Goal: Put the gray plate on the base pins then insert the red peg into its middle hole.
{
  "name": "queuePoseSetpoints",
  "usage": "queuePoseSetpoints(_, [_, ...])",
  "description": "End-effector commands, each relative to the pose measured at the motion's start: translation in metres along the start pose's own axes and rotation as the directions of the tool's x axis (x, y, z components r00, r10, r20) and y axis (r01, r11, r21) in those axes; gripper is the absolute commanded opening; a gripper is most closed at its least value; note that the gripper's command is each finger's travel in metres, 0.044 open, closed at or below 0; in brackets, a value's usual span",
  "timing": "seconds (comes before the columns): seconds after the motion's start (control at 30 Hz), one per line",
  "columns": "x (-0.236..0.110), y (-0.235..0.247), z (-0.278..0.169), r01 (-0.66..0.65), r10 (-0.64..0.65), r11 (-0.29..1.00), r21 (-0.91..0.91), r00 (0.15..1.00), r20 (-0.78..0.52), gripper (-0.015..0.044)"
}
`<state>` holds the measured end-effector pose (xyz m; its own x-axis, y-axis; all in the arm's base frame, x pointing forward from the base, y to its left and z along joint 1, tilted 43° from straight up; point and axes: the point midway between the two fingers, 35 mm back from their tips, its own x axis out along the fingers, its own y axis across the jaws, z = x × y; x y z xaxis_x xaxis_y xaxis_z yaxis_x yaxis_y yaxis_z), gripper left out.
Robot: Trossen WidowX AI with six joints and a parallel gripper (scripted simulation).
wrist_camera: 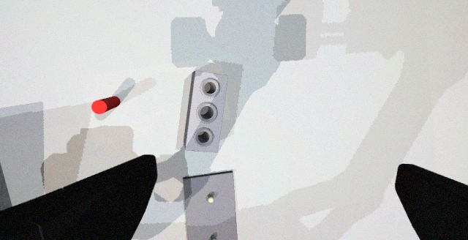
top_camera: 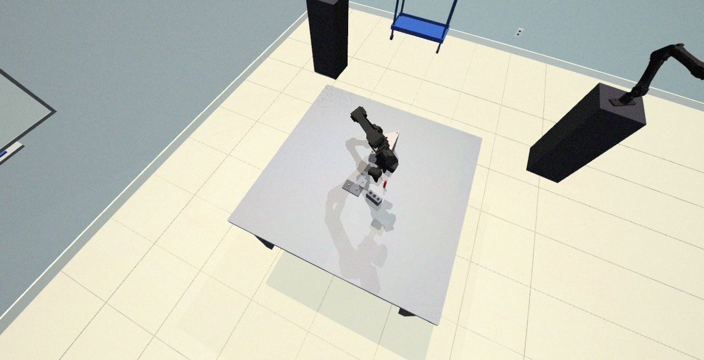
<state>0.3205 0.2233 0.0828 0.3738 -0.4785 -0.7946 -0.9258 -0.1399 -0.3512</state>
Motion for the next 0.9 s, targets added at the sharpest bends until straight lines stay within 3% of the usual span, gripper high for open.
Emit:
queuePoseSetpoints(0.0, [0.067, 0.008, -0.013, -0.129, 0.140, 0.986, 0.103, 0.985, -0.099, 0.0440])
queuePoseSetpoints(0.17, [0.133, 0.026, -0.020, -0.251, 0.287, 0.949, 0.189, 0.937, -0.200, 0.0440])
queuePoseSetpoints(0.33, [0.139, 0.027, -0.021, -0.256, 0.293, 0.948, 0.192, 0.934, -0.204, 0.0440])
queuePoseSetpoints(0.5, [0.194, 0.042, -0.041, -0.254, 0.292, 0.948, 0.192, 0.934, -0.207, 0.0440])
queuePoseSetpoints(0.87, [0.210, 0.049, -0.045, -0.253, 0.292, 0.948, 0.192, 0.934, -0.208, 0.0440])
